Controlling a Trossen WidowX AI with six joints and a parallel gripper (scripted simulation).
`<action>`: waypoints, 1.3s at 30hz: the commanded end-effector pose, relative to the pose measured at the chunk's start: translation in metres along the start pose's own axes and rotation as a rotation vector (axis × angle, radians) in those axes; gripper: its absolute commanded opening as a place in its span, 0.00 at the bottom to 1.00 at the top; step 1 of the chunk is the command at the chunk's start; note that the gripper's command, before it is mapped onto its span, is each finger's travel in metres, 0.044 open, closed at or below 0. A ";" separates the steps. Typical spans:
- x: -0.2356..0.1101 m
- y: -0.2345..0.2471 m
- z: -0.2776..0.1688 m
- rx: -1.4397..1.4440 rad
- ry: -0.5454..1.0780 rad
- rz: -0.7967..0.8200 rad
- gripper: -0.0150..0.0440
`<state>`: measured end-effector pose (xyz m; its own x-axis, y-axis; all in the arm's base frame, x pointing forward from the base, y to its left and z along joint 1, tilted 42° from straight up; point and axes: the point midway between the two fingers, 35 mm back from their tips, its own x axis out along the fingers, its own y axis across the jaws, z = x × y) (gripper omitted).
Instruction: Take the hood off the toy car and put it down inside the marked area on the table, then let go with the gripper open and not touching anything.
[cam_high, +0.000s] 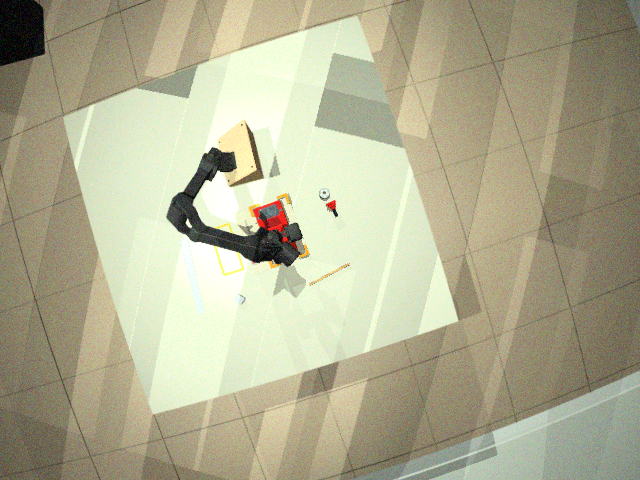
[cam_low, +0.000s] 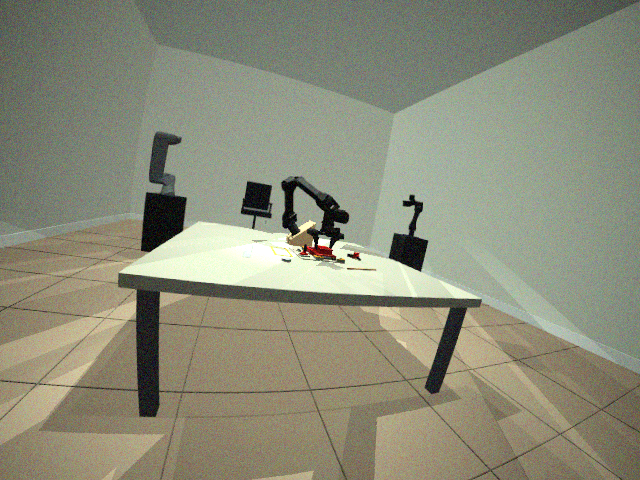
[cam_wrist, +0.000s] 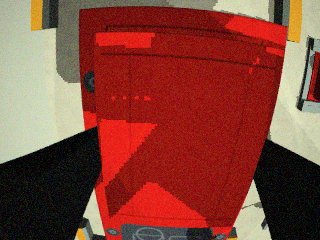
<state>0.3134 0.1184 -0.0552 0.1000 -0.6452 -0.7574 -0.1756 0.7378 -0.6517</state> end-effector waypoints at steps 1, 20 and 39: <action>-0.005 0.001 0.000 0.003 -0.003 0.004 0.25; -0.017 0.001 0.000 0.003 -0.003 0.004 0.25; -0.035 0.001 0.000 0.002 -0.003 0.005 0.25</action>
<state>0.3100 0.1346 -0.0360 0.0949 -0.6501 -0.7539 -0.1787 0.7339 -0.6553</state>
